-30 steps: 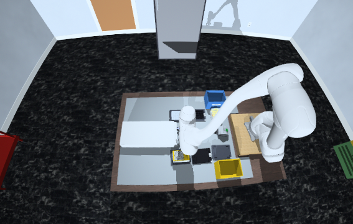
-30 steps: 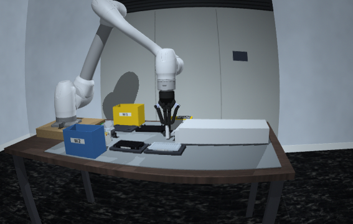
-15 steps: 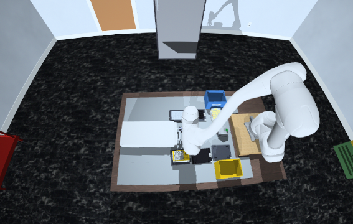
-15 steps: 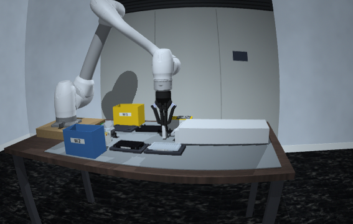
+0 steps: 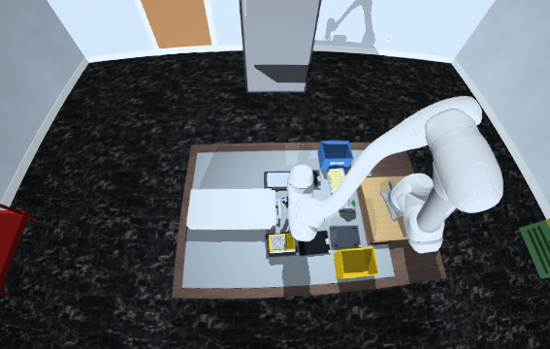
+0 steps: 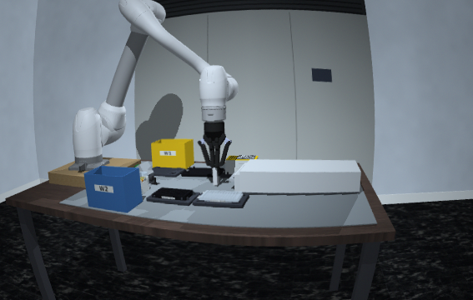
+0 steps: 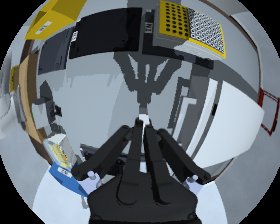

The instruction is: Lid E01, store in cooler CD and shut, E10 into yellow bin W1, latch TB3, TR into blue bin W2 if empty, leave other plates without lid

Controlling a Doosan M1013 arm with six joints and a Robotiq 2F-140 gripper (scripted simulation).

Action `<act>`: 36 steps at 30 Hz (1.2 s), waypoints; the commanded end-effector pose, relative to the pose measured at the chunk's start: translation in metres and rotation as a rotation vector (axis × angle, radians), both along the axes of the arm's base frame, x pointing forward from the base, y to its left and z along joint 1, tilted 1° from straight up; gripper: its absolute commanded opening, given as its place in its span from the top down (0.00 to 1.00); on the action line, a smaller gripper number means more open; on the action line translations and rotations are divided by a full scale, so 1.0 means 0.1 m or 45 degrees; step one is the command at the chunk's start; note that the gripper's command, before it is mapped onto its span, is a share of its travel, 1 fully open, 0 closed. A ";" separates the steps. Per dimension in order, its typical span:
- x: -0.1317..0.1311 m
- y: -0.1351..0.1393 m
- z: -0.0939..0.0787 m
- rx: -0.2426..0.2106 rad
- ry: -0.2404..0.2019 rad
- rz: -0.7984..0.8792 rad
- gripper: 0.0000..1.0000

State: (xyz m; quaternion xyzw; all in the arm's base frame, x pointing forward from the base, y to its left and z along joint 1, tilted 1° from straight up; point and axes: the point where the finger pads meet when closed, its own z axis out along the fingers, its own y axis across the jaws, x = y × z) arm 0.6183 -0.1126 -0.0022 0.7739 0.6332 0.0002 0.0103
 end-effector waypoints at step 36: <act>-0.07 0.02 0.25 0.000 0.000 0.000 1.00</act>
